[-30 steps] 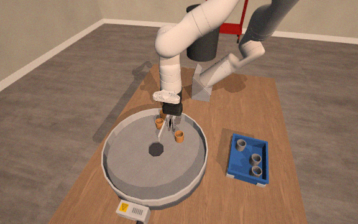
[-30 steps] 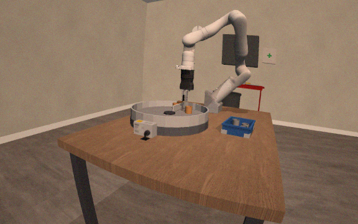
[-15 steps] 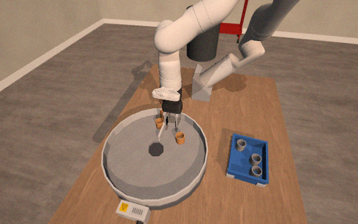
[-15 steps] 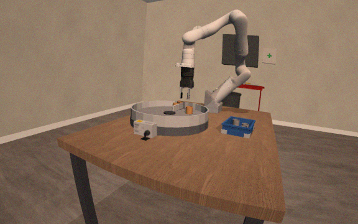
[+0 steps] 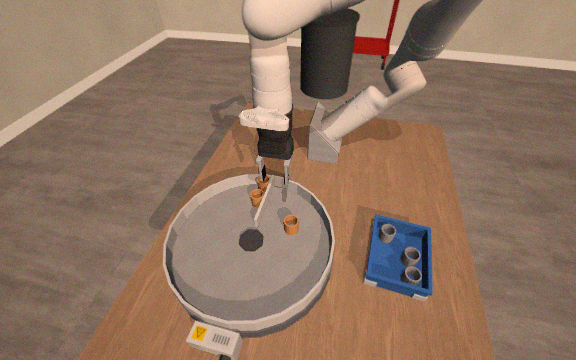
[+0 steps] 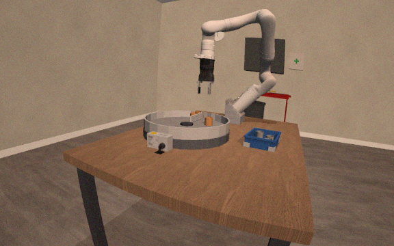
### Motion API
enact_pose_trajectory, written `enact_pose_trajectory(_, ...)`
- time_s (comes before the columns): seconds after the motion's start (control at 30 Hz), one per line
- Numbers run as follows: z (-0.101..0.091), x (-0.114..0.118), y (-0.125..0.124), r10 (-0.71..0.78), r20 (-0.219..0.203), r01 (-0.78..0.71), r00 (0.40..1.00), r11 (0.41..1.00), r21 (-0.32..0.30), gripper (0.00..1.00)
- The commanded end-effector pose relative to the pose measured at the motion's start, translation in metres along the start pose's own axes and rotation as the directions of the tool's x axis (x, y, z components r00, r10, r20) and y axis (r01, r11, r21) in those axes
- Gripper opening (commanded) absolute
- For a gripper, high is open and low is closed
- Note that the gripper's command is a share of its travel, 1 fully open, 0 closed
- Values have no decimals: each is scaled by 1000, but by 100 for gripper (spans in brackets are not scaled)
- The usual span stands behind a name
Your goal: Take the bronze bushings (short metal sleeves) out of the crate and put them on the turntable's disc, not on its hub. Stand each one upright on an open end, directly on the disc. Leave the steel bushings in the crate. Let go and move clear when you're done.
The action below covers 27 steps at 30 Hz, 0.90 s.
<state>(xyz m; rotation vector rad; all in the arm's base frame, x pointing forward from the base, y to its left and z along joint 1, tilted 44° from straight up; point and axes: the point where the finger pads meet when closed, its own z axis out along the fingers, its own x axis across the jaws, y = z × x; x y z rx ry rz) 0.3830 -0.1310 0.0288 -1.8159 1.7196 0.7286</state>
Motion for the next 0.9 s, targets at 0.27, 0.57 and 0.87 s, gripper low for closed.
enact_pose_trajectory(0.27,-6,1,3,9,-3,-9,1000,1000,-3,100)
enact_pose_trajectory(0.57,-6,1,3,9,-3,-9,1000,1000,-3,100)
enact_pose_trajectory(0.87,-6,1,3,9,-3,-9,1000,1000,-3,100)
